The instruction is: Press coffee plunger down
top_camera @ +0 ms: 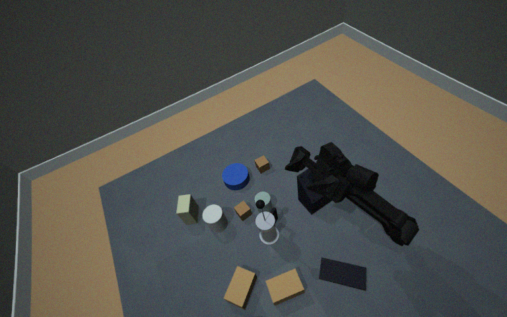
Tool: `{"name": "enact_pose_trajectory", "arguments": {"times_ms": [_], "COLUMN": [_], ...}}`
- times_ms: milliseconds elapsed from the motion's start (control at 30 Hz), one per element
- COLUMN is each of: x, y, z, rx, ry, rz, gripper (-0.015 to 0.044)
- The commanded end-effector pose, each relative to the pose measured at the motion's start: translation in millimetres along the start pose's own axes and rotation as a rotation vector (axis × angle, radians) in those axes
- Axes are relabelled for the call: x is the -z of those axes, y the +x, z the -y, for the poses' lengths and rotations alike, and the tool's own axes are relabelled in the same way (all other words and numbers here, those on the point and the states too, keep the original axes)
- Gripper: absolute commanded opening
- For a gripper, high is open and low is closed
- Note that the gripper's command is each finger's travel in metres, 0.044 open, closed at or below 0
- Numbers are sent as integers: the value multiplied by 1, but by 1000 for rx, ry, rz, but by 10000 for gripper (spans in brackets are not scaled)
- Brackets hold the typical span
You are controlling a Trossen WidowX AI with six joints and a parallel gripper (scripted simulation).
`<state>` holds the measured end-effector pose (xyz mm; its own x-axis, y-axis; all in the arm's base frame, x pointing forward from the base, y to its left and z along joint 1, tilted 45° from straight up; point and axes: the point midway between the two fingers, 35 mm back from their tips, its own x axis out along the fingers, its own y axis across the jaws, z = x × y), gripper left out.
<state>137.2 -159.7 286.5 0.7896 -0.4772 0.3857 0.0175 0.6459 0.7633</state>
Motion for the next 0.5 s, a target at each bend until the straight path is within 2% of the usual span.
{"name": "enact_pose_trajectory", "arguments": {"times_ms": [0, 167, 300, 467], "x": [0, 7, 26, 55], "y": [1, 15, 19, 10], "z": [2, 42, 83, 112], "rx": [11, 187, 325, 345], "ry": [-5, -93, -175, -215], "rz": [-6, -151, -393, -714], "gripper": [426, 440, 440, 440]}}
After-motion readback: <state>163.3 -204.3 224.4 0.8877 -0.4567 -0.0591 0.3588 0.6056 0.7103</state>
